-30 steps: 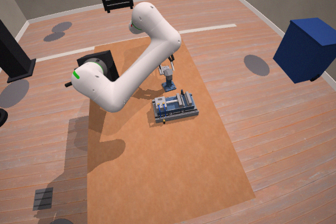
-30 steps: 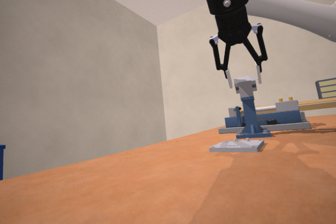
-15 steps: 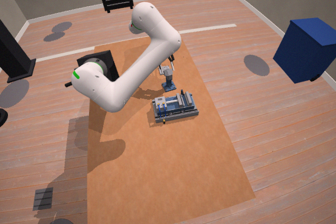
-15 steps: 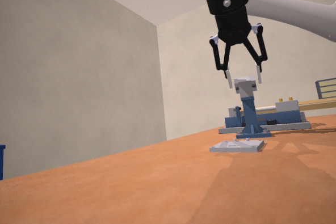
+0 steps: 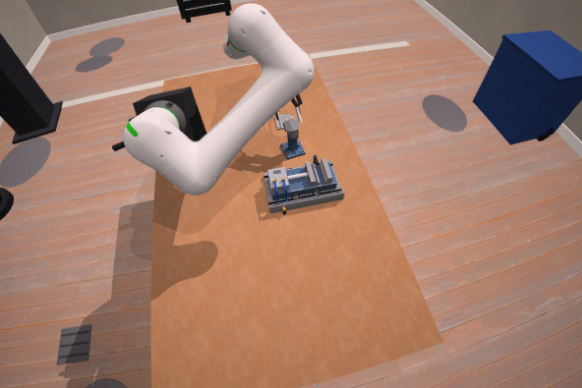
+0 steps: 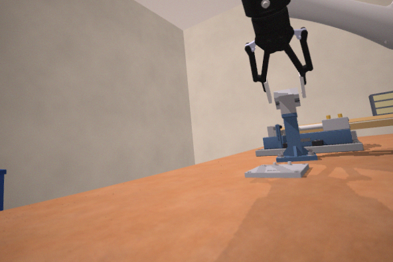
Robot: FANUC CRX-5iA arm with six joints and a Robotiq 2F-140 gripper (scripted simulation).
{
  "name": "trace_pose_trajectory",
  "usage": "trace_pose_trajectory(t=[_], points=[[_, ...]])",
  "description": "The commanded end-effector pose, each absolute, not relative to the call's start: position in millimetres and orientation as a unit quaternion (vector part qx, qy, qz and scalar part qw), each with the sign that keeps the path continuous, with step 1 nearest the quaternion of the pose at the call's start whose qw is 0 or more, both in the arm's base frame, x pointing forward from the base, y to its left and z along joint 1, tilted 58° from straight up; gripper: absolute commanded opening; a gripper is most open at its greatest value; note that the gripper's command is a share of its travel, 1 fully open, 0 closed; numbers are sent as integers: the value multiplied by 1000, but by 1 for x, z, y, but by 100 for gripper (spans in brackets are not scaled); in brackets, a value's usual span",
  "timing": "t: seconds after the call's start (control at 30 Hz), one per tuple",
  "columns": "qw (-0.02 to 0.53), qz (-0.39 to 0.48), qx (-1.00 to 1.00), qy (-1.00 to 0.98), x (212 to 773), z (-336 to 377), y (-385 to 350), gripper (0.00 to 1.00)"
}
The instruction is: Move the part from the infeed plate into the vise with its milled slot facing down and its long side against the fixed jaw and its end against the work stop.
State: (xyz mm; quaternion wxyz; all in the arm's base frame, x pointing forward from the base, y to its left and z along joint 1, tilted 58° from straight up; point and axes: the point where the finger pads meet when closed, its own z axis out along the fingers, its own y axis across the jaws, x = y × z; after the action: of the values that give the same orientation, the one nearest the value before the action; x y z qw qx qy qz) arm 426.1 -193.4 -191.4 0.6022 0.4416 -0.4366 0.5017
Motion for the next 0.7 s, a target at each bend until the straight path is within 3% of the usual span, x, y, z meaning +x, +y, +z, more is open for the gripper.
trace_pose_trajectory(t=[0.0,0.67], points=[[602,502,442,-437,426,-191,-193,51],[602,502,442,-437,426,-193,-195,51]])
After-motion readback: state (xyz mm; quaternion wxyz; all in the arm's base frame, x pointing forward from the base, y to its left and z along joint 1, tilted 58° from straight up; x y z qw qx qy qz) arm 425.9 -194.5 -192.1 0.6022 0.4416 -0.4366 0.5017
